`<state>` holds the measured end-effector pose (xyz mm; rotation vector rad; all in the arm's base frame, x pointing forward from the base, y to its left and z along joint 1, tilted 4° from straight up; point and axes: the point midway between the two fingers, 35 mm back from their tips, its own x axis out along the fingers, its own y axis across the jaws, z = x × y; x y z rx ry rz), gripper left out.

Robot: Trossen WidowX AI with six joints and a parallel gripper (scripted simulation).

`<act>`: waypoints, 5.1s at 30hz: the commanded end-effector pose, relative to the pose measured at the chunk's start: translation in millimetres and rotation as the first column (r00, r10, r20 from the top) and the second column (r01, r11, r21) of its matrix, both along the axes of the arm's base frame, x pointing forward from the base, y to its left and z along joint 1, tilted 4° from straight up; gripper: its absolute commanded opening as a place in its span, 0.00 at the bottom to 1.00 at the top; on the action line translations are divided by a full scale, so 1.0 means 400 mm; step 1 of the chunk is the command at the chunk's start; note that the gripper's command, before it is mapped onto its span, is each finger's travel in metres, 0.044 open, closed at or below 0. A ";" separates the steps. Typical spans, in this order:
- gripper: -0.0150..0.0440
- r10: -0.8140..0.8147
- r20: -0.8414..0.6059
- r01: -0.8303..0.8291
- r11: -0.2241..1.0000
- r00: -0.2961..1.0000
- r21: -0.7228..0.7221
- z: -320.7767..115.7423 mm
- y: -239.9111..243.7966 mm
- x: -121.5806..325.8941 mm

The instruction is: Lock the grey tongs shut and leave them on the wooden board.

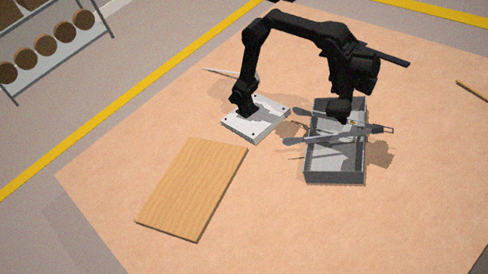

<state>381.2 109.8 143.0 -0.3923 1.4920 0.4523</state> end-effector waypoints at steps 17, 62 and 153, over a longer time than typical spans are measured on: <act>1.00 0.043 -0.034 -0.043 0.999 0.998 0.009 -0.009 -0.019 -0.007; 1.00 0.043 -0.034 -0.043 0.999 0.998 0.010 -0.193 -0.008 -0.005; 0.00 0.046 -0.032 -0.045 0.999 0.998 0.007 -0.089 -0.014 0.009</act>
